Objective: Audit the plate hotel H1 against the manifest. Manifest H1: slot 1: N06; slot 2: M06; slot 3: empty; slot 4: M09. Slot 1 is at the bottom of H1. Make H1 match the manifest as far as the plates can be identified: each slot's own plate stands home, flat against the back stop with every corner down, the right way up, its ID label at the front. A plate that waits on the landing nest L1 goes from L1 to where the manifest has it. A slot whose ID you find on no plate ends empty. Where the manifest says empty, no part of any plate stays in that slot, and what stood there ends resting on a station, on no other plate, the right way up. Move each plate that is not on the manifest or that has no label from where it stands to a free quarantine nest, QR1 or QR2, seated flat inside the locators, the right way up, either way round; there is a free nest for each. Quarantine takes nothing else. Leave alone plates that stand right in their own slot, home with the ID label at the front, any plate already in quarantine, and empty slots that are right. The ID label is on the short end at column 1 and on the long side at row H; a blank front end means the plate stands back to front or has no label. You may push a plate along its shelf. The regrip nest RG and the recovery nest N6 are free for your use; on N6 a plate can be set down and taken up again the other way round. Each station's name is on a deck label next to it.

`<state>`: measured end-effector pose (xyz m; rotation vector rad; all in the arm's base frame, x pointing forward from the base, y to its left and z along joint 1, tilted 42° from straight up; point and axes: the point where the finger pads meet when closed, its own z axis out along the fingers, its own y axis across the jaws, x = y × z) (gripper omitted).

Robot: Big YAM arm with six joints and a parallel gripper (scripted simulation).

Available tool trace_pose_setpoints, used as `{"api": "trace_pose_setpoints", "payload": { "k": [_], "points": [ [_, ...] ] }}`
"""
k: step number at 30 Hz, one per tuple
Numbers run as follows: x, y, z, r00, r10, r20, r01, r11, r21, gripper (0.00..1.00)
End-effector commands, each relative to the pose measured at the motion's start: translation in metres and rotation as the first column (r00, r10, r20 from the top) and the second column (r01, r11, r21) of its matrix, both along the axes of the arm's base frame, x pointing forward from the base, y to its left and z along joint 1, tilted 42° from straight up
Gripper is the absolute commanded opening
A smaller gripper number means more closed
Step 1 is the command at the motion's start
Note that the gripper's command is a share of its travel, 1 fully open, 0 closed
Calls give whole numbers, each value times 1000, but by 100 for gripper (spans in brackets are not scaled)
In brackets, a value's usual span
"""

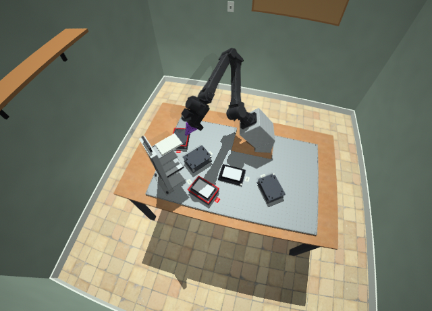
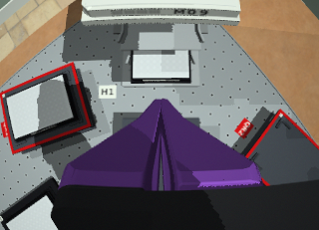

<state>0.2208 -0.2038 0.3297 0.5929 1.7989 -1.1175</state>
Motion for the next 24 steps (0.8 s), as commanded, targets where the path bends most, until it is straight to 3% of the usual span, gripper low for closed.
{"api": "trace_pose_setpoints", "payload": {
  "k": [1,24],
  "points": [
    [3,-3,41,998,0,63,2,999,-34,0],
    [13,-10,48,998,5,62,-3,999,-36,0]
  ]
}}
